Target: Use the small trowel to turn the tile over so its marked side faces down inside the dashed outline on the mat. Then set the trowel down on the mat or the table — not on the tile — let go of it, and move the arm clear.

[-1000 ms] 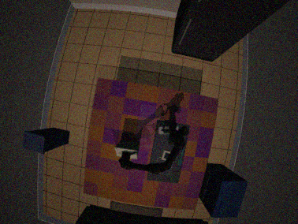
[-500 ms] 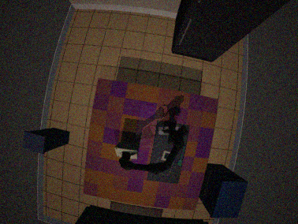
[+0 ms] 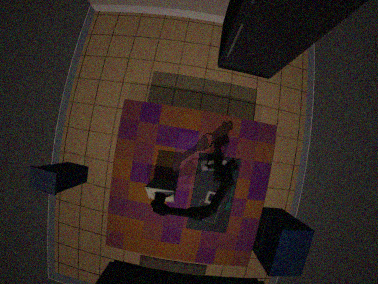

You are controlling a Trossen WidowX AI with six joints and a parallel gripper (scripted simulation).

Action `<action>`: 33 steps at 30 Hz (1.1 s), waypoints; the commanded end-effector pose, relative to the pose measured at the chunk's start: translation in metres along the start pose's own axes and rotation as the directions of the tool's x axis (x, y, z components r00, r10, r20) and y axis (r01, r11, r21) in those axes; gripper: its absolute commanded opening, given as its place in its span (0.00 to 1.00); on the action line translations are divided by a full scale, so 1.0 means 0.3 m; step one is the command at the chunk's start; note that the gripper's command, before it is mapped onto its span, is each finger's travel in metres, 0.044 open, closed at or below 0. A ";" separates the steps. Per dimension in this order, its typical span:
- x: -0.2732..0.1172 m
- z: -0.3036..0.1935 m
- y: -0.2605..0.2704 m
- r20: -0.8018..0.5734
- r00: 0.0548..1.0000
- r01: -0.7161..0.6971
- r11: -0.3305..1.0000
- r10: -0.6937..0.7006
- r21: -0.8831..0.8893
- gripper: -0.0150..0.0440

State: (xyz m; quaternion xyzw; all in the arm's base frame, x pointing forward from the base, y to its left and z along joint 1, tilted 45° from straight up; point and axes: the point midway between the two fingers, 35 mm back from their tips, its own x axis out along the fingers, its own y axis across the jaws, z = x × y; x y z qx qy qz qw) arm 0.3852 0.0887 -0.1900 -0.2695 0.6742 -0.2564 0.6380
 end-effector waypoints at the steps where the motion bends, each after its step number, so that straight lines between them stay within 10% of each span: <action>1: 0.009 -0.004 0.002 -0.003 1.000 0.005 1.000 -0.005 -0.007 0.47; 33: 0.009 -0.004 0.002 -0.003 1.000 0.002 0.787 -0.004 -0.617 0.47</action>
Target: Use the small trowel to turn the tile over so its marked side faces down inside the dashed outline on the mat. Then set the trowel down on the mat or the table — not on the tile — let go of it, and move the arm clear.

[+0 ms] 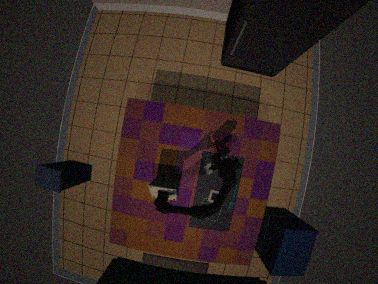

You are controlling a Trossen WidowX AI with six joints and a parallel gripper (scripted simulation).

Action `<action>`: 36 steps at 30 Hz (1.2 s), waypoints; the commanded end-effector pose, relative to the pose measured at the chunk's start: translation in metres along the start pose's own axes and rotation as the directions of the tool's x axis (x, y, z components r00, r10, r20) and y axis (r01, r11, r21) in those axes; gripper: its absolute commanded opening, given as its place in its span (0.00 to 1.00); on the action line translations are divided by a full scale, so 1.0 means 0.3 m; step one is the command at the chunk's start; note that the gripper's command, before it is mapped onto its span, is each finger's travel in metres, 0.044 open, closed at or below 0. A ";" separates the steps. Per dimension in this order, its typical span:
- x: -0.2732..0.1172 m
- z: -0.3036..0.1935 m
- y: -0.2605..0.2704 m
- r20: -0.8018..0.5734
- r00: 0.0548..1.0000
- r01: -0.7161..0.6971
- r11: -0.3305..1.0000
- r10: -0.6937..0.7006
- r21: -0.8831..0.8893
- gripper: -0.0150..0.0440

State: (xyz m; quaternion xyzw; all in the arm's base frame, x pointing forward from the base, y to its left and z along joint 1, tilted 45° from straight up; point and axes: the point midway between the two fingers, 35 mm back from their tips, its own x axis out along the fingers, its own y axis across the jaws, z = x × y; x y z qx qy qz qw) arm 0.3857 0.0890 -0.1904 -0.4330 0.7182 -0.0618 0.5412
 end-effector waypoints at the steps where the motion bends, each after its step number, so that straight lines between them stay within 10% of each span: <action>1: 0.009 -0.004 0.004 -0.007 1.000 0.002 0.990 -0.003 -0.141 0.47; 28: 0.009 -0.004 0.004 -0.007 1.000 -0.001 0.794 -0.004 -0.609 0.47; 36: 0.009 -0.004 0.004 -0.007 1.000 -0.001 0.794 -0.004 -0.609 0.71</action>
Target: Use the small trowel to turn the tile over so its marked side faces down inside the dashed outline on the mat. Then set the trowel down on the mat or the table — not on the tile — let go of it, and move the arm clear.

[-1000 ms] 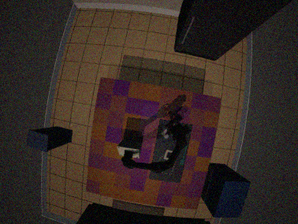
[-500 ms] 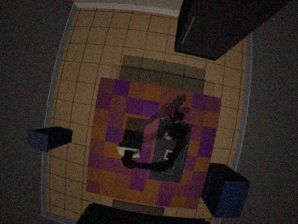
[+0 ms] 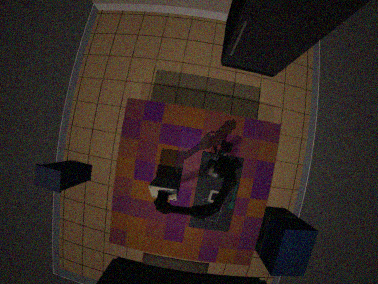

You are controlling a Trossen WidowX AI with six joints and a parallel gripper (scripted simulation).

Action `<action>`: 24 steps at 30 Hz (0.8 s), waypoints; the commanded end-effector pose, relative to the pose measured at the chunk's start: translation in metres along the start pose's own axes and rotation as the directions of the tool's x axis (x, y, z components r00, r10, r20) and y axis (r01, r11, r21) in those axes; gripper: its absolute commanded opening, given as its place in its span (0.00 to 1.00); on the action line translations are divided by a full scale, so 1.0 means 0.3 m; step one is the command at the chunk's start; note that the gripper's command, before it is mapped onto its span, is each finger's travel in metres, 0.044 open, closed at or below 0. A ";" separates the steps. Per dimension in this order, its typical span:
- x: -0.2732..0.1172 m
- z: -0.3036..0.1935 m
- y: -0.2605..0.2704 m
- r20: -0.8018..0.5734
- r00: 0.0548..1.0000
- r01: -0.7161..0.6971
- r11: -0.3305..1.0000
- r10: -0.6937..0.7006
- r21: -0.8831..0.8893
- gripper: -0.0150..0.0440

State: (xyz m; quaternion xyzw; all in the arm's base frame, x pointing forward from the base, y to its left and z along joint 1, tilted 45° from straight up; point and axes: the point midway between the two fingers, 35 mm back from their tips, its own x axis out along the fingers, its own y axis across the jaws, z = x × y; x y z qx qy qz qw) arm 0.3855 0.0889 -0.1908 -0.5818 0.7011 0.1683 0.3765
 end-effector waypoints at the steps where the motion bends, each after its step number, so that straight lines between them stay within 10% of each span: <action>1: 0.008 -0.002 0.005 -0.008 1.000 -0.001 1.000 0.001 -0.011 0.71; 24: -0.145 -0.006 0.012 -0.008 1.000 -0.002 0.999 0.002 -0.033 0.71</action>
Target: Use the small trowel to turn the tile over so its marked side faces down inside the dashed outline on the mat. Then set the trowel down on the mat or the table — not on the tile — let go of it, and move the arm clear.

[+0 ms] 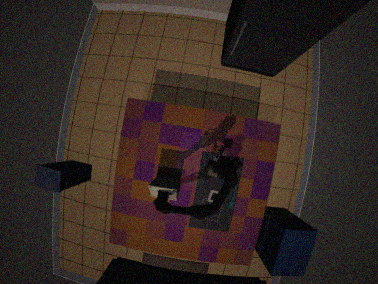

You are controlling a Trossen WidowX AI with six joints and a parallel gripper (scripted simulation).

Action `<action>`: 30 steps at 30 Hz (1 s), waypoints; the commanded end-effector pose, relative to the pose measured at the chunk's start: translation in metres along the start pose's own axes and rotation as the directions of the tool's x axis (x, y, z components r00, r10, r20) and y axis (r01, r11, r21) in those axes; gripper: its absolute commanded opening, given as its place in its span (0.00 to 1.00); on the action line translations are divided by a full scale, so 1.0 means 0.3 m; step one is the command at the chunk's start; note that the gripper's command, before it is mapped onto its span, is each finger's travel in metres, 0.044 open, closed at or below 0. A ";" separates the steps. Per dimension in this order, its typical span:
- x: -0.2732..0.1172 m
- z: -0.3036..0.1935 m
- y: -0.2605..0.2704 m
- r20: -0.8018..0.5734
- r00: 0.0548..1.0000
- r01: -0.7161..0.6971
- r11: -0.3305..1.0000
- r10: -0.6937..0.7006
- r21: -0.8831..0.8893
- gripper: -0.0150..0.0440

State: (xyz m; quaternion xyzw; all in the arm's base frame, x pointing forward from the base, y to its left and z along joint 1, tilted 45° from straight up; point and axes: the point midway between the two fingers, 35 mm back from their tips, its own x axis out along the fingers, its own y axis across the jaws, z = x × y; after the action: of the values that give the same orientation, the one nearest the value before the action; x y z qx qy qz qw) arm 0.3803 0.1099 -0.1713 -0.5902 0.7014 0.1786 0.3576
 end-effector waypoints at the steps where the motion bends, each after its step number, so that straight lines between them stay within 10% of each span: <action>1: -0.050 -0.006 -0.009 0.010 1.000 0.001 1.000 -0.001 0.010 0.71; 30: -0.049 -0.005 -0.012 0.010 1.000 -0.007 0.651 -0.001 0.759 0.71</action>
State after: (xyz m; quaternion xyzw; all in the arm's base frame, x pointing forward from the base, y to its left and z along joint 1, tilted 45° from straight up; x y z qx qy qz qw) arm 0.3847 0.1186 -0.1586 -0.4194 0.7155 -0.0857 0.5521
